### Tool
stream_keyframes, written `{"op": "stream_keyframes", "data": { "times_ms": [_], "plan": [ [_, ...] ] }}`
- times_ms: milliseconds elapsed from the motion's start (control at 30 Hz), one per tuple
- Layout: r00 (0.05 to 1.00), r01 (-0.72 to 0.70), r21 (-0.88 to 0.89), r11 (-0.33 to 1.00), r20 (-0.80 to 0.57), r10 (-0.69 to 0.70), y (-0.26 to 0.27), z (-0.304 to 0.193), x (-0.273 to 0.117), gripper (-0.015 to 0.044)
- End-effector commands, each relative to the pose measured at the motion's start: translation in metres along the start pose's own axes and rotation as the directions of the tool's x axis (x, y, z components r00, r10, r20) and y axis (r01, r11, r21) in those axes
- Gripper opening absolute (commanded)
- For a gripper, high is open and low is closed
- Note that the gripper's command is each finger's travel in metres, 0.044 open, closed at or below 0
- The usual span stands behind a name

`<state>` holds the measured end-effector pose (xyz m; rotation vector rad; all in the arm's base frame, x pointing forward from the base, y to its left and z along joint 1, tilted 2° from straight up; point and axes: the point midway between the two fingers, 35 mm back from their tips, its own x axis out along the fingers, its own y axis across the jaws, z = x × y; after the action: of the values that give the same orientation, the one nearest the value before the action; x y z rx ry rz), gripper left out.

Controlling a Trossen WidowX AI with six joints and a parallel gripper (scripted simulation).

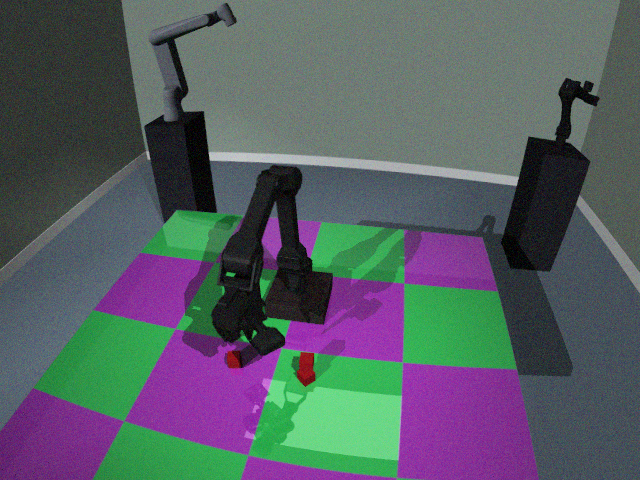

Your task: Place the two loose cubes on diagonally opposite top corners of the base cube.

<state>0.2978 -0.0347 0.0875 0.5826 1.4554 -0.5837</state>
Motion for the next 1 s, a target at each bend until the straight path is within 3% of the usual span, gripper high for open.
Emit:
{"op": "stream_keyframes", "data": {
  "times_ms": [0,300,467,700,967],
  "plan": [
    [1.000,0.010,0.174,0.985,-0.004,-0.009,-0.019,0.015,-0.006,0.0265],
    [1.000,0.031,0.519,0.854,-0.016,-0.027,-0.064,0.039,-0.018,0.0265],
    [0.999,0.032,0.532,0.846,-0.017,-0.027,-0.066,0.040,-0.017,0.0265],
    [0.999,0.032,0.532,0.846,-0.017,-0.027,-0.067,0.039,0.039,0.0265],
    [0.999,0.032,0.532,0.846,-0.017,-0.028,-0.068,0.038,0.056,0.0265]
  ]
}}
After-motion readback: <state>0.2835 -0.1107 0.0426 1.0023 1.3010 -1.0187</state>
